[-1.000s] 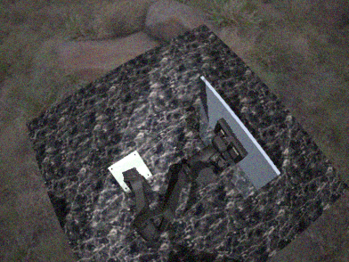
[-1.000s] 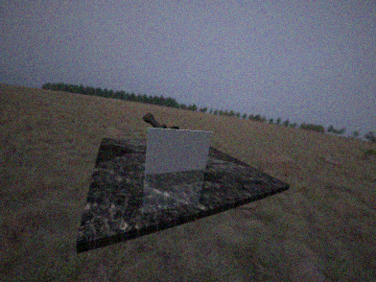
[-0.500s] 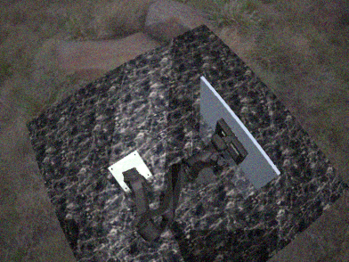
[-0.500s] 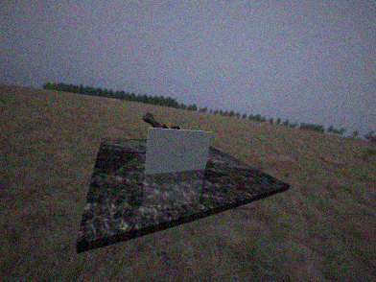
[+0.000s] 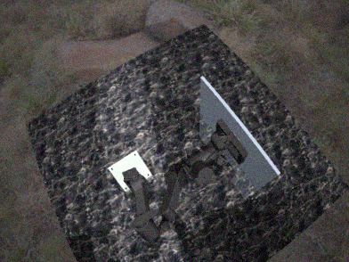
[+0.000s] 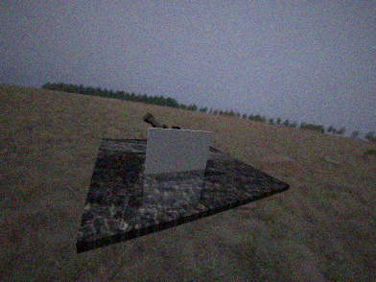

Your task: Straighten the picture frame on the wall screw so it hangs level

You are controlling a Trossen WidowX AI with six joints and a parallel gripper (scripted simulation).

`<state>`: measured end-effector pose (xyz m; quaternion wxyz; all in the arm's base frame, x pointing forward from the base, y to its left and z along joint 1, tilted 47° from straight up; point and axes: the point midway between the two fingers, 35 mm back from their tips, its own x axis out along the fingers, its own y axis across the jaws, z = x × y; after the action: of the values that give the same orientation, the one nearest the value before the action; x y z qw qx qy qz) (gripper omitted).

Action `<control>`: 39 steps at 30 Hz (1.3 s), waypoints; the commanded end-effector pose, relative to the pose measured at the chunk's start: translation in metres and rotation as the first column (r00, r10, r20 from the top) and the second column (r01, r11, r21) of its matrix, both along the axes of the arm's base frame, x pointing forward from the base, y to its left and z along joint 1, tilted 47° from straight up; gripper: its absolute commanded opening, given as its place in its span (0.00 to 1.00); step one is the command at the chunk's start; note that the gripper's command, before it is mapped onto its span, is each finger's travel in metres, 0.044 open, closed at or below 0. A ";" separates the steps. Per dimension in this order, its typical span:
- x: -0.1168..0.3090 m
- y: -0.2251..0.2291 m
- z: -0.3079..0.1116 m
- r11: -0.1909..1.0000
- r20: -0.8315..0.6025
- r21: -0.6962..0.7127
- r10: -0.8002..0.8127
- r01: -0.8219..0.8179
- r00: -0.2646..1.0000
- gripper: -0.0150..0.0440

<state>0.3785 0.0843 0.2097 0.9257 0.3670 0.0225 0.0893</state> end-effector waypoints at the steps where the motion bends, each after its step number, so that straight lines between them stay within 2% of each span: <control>1: 0.000 0.000 0.000 1.000 -0.001 0.002 0.000 0.000 1.000 0.69; 5: -0.005 -0.001 0.001 1.000 -0.003 0.010 0.000 0.000 1.000 0.69; 18: -0.096 -0.023 -0.007 0.987 -0.032 0.162 0.015 -0.009 0.999 0.69; 22: -0.094 -0.020 0.001 0.989 -0.021 0.150 0.008 -0.005 1.000 0.69; 30: -0.146 -0.004 0.021 0.987 -0.032 0.158 0.011 -0.006 0.999 0.69; 39: -0.196 -0.017 0.023 0.987 -0.043 0.161 0.015 -0.008 0.999 0.69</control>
<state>0.1925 0.0738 0.2303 0.8933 0.4384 0.0398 0.0909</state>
